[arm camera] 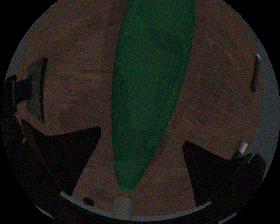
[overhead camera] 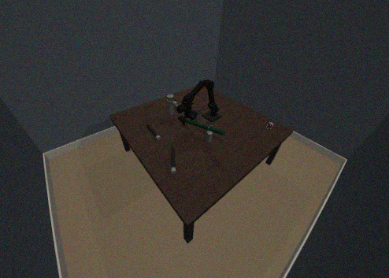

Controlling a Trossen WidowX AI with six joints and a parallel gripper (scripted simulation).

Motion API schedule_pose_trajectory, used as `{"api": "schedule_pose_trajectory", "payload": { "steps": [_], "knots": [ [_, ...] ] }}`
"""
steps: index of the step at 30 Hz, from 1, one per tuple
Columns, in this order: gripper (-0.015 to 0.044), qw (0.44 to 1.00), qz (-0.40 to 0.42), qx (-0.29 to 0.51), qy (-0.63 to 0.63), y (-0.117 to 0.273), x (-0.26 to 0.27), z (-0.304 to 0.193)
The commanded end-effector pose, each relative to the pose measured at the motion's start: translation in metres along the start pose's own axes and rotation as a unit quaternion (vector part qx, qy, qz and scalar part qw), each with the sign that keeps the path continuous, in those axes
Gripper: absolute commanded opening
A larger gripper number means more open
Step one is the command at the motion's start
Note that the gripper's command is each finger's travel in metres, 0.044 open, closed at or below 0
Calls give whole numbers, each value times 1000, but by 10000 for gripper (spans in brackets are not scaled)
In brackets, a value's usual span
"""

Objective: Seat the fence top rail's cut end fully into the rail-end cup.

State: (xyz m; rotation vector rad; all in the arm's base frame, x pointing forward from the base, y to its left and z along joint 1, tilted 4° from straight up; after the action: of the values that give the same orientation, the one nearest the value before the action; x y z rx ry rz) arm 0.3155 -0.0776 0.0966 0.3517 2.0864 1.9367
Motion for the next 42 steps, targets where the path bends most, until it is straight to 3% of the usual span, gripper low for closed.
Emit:
{"api": "schedule_pose_trajectory", "payload": {
  "steps": [1,3,12,24,29,42],
  "knots": [
    [440,1000,2,-1,3,-8,1,0],
    [440,1000,2,-1,3,-9,2,0],
    [204,1000,2,-1,3,-9,1,0],
    [124,1000,2,-1,3,-9,1,0],
    [0,1000,2,-1,3,-4,2,-1],
    [0,994,-16,107,-9,53,2,-12]
  ]
}}
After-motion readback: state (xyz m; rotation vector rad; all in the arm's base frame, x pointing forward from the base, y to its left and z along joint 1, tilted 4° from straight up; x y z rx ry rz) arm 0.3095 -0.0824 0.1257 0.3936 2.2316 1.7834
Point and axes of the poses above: the point midway between the two fingers, 35 mm back from their tips, its own y axis back along the fingers, its own x axis across the jaws, z = x × y, the point moved 3 cm from there along y, back along the fingers, and after that the axes turned 12 degrees about -y, right-handed, at the moved point
